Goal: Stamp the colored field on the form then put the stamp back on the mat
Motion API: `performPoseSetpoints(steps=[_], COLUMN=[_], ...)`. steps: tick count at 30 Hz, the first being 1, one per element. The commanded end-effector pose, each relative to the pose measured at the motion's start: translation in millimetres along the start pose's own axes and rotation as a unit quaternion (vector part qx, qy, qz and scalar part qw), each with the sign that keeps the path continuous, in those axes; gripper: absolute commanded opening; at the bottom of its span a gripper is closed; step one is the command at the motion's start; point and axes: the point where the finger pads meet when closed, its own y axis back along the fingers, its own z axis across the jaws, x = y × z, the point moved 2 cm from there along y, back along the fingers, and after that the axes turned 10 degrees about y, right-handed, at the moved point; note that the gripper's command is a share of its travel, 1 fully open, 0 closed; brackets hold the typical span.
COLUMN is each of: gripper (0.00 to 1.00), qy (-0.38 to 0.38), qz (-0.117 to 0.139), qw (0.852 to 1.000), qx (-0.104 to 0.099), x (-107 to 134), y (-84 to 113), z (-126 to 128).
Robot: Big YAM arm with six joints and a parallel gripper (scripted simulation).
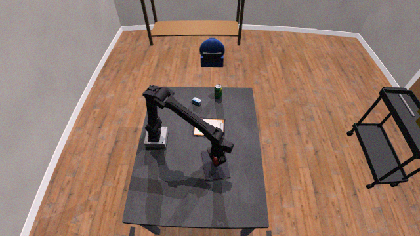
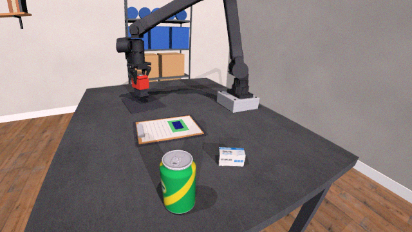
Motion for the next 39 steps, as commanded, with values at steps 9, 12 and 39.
performPoseSetpoints(steps=[9,12,39], gripper=[0.33,0.33,0.33], qy=[0.004,0.004,0.004], qz=[-0.029,-0.014,-0.015], qw=[0.999,1.000,1.000], qx=[-0.021,-0.010,-0.011], x=[-13.4,-4.6,-6.8], y=[9.2,-13.5,-33.0], z=[9.3,3.2,5.0])
